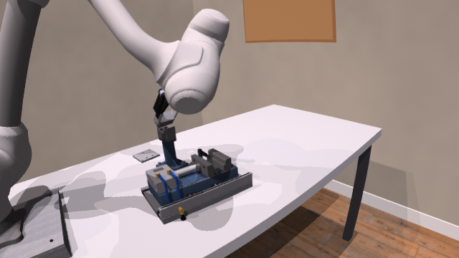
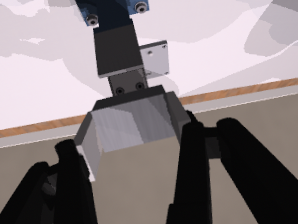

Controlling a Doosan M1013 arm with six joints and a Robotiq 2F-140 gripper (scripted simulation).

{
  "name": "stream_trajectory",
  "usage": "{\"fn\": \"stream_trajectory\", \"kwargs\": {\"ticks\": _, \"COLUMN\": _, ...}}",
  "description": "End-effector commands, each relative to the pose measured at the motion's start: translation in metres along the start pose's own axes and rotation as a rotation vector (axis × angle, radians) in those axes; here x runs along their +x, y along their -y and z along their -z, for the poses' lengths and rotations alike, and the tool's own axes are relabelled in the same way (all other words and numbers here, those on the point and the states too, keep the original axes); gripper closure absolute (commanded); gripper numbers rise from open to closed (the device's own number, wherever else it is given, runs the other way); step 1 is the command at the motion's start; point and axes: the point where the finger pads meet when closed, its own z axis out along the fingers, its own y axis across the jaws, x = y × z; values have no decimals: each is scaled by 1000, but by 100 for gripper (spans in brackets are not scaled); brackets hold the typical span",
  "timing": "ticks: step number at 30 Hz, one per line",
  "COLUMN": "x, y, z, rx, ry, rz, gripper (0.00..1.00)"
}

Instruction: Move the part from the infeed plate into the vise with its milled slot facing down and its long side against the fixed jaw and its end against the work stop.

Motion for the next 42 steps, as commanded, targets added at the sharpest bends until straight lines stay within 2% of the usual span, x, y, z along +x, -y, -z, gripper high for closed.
{"fn": "stream_trajectory", "kwargs": {"ticks": 1, "x": -1, "y": 0, "z": 0, "rx": 0, "ry": -16, "rz": 0, "gripper": 100}}
{"fn": "stream_trajectory", "kwargs": {"ticks": 8, "x": -2, "y": 0, "z": 0, "rx": 0, "ry": -63, "rz": 0, "gripper": 100}}
{"fn": "stream_trajectory", "kwargs": {"ticks": 10, "x": -2, "y": 0, "z": 0, "rx": 0, "ry": -63, "rz": 0, "gripper": 100}}
{"fn": "stream_trajectory", "kwargs": {"ticks": 25, "x": -6, "y": 0, "z": -1, "rx": 0, "ry": -217, "rz": 0, "gripper": 100}}
{"fn": "stream_trajectory", "kwargs": {"ticks": 27, "x": -6, "y": 0, "z": -1, "rx": 0, "ry": -217, "rz": 0, "gripper": 100}}
{"fn": "stream_trajectory", "kwargs": {"ticks": 42, "x": -10, "y": 0, "z": -2, "rx": 0, "ry": -399, "rz": 0, "gripper": 100}}
